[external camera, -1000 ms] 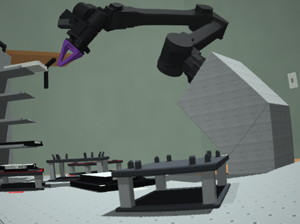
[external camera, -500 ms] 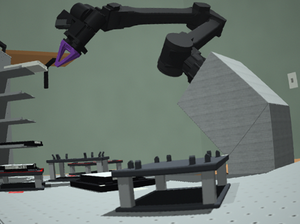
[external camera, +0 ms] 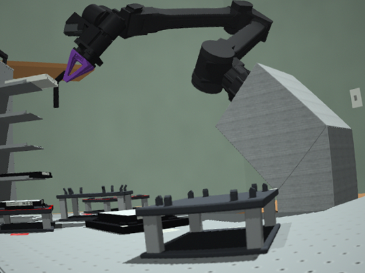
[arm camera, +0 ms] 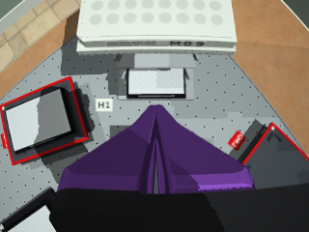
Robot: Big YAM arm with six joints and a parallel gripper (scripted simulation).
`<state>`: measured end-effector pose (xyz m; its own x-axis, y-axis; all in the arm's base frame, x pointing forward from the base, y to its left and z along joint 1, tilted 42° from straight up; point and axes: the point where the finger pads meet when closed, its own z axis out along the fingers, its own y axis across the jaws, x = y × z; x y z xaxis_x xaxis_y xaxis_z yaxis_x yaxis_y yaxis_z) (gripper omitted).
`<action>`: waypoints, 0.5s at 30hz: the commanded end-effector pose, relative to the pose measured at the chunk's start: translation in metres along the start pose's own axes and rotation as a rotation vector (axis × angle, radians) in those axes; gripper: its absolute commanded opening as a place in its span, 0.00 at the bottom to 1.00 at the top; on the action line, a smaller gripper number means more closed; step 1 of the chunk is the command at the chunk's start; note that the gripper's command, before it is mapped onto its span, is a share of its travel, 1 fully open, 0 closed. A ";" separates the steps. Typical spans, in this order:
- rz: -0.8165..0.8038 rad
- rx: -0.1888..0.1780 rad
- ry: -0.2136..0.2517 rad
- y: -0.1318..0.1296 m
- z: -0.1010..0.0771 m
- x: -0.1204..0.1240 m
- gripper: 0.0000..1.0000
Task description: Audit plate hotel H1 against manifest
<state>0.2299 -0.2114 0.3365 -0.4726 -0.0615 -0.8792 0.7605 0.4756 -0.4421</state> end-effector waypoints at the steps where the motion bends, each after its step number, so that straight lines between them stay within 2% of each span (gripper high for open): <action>1: 0.039 0.023 -0.056 -0.018 -0.003 -0.037 0.00; 15: 0.038 0.019 -0.058 -0.017 0.003 -0.044 0.00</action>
<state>0.2359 -0.2167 0.3411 -0.4726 -0.0614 -0.8791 0.7606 0.4754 -0.4421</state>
